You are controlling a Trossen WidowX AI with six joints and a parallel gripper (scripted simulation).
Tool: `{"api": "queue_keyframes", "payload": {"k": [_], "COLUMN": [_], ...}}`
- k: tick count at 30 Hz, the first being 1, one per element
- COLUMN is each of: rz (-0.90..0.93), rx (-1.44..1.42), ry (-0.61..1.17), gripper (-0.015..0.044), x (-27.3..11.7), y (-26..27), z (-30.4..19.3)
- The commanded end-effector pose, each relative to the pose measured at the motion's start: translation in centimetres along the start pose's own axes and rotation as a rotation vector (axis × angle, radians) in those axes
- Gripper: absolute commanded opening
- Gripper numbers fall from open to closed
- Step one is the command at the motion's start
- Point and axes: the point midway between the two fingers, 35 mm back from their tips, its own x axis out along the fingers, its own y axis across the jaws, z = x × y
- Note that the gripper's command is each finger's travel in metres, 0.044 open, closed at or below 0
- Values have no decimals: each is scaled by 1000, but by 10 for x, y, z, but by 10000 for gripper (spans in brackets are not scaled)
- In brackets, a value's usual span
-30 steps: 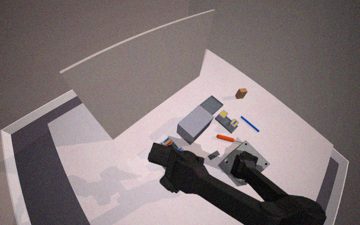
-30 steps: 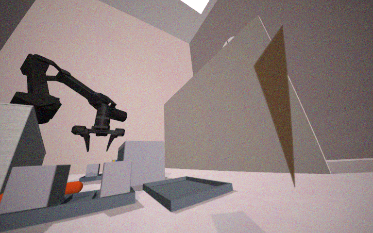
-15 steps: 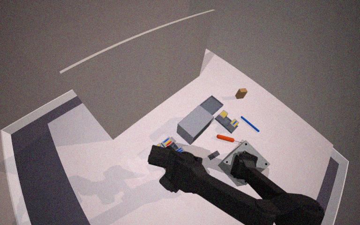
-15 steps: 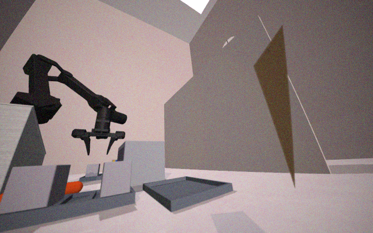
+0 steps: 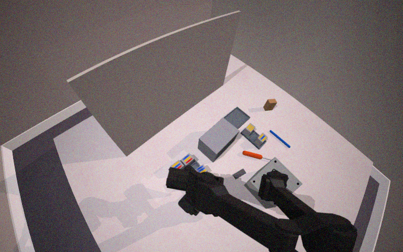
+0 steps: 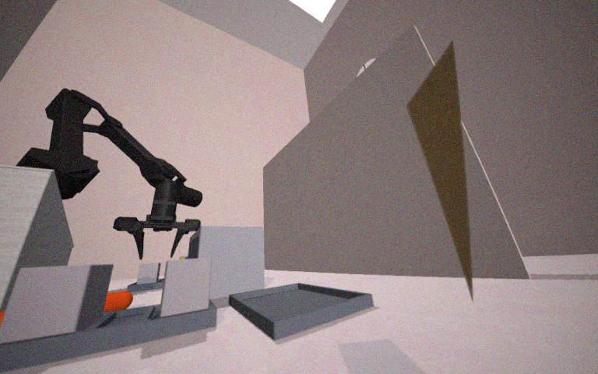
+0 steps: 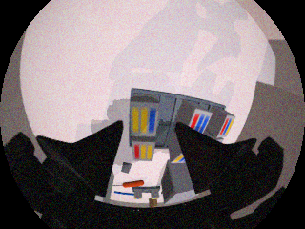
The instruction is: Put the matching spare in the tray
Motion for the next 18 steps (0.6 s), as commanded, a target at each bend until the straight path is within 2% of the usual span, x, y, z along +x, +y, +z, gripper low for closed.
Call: {"api": "queue_keyframes", "payload": {"k": [1, 18], "rz": [5, 5], "rx": [9, 10], "ry": [7, 3], "gripper": [300, 300], "x": [9, 36], "y": [1, 4], "z": [-2, -1]}}
